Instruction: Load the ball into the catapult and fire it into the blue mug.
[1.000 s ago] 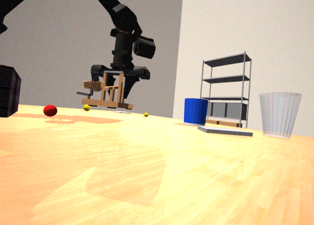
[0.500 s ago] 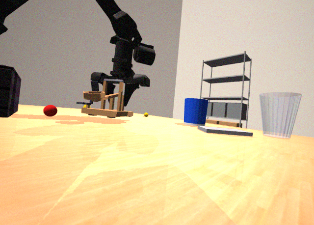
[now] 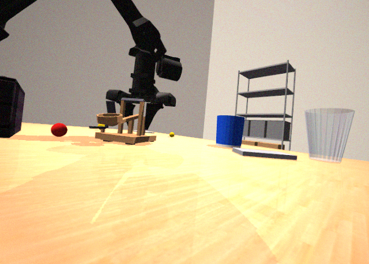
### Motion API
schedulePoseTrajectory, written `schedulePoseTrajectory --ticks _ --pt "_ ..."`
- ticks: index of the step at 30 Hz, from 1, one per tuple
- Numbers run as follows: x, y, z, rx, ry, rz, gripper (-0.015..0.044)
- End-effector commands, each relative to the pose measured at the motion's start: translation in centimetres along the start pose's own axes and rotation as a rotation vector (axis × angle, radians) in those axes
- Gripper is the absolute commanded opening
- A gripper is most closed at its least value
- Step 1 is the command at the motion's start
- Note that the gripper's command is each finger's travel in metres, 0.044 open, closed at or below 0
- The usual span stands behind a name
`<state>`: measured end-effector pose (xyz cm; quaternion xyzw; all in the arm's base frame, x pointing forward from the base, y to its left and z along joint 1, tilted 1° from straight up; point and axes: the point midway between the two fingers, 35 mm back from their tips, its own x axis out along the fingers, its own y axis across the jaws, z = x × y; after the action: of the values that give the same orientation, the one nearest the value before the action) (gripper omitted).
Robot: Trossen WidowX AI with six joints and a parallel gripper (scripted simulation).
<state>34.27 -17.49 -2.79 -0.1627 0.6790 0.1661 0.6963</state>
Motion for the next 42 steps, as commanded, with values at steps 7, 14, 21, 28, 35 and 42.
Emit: schedulePoseTrajectory --ticks 7,14,21,28,35,42 --pt "-0.1 0.0 0.0 0.0 0.0 0.0 0.021" --pt "-1.1 -0.1 0.1 0.0 0.0 0.0 0.0394" --pt "-10.1 0.2 -0.1 0.0 -0.001 0.0 0.044" --pt "-9.3 0.1 0.0 0.004 -0.002 -0.006 0.044" --pt "-4.9 0.1 0.0 0.005 -0.001 -0.006 0.044" --pt "-4.7 0.1 0.0 0.005 -0.001 -0.006 0.044"
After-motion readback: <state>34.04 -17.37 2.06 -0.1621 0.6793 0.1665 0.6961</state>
